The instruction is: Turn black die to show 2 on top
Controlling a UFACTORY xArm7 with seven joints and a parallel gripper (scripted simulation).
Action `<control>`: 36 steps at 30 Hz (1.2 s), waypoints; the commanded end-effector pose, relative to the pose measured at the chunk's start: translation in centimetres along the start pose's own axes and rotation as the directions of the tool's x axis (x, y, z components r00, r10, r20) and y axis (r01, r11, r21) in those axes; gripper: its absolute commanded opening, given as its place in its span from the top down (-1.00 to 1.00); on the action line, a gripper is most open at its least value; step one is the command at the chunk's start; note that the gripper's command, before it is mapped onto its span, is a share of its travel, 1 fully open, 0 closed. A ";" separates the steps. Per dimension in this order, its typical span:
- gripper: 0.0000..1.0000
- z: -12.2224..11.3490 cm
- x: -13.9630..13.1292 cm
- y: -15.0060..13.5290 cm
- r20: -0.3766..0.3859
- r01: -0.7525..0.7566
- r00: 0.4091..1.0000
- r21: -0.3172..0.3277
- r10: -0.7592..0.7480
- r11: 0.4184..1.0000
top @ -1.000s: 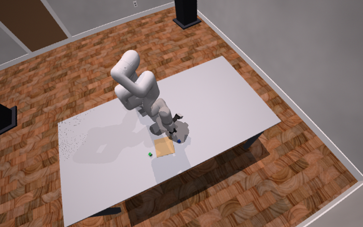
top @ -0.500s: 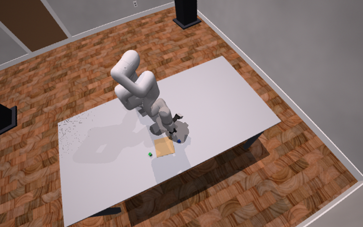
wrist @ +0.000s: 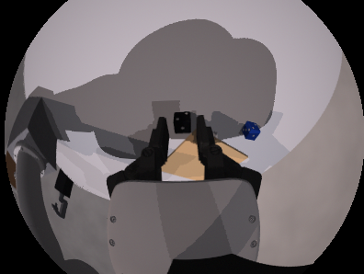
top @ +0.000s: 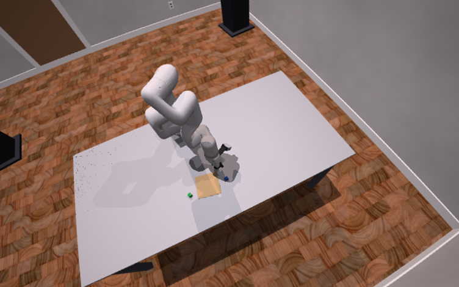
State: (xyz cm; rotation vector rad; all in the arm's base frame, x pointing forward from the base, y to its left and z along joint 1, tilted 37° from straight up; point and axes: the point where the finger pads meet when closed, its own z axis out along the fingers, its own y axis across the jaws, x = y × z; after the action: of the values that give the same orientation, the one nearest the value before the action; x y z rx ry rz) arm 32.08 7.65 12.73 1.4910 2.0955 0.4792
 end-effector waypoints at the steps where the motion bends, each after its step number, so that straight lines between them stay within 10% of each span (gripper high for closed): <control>1: 0.28 0.3 0.0 0.1 0.000 0.000 1.000 -0.003 0.000 1.000; 36: 0.28 2.0 0.0 0.1 0.000 0.000 1.000 -0.003 0.000 1.000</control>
State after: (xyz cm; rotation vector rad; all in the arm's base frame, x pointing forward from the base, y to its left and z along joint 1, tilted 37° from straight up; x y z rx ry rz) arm 33.34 7.65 11.10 1.4903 2.0948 0.4803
